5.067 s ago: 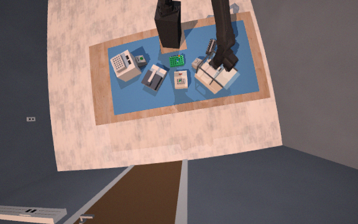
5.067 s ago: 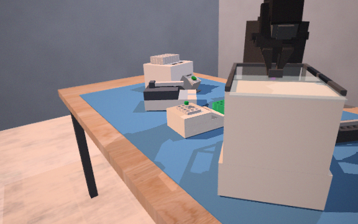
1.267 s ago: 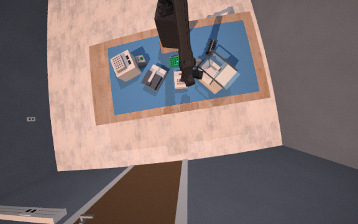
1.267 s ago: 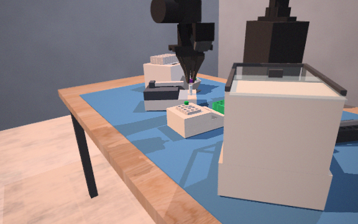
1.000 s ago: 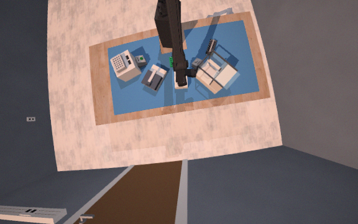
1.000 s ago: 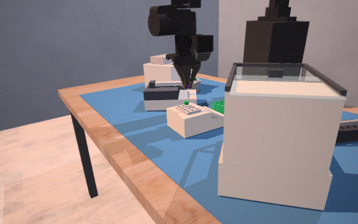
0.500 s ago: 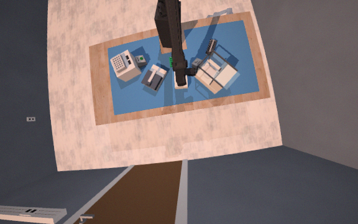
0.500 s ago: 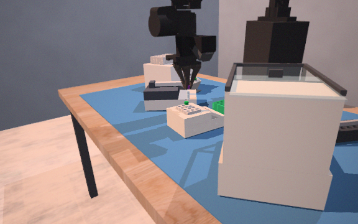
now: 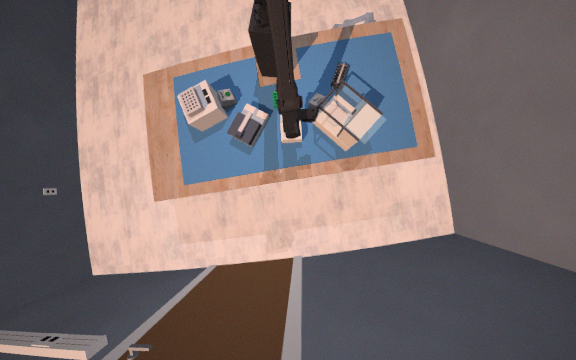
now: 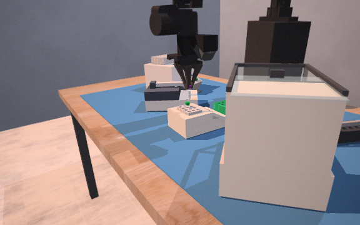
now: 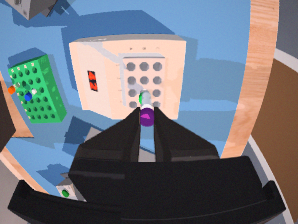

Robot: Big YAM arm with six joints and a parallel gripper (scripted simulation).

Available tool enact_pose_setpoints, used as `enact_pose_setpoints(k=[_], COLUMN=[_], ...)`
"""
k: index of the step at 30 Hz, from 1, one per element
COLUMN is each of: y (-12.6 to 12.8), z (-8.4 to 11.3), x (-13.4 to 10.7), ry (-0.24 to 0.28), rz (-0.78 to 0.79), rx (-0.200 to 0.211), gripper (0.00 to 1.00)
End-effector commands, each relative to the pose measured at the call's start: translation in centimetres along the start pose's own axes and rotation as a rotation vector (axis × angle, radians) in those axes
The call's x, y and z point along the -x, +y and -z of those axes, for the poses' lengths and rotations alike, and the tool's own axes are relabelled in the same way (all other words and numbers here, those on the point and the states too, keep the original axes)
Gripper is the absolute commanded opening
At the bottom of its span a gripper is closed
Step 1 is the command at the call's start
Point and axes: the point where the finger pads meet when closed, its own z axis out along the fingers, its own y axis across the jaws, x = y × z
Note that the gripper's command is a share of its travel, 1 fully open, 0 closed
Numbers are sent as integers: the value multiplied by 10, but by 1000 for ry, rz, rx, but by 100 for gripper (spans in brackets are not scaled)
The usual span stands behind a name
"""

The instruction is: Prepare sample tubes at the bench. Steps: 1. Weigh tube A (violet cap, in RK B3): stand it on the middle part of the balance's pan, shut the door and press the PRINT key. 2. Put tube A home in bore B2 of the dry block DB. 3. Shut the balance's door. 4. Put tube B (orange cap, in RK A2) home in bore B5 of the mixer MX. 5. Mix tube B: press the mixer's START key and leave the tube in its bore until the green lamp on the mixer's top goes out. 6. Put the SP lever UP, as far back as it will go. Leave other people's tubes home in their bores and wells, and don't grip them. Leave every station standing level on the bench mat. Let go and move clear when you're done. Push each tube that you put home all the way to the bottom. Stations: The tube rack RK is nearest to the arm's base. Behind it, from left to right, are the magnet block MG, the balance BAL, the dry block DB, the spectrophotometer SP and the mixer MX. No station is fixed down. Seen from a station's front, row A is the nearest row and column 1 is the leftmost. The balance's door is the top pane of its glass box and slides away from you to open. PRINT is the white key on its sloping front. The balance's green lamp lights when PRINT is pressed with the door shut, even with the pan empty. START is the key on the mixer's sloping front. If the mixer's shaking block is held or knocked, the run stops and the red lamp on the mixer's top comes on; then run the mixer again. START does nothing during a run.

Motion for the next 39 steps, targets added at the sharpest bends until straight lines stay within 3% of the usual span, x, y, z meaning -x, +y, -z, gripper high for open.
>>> enact_pose_setpoints(k=[1,39], y=[0,-7], z=[0,4], x=[5,2], ry=[-4,-4], rz=[7,2], rx=[-12,-18], gripper=[9,9])
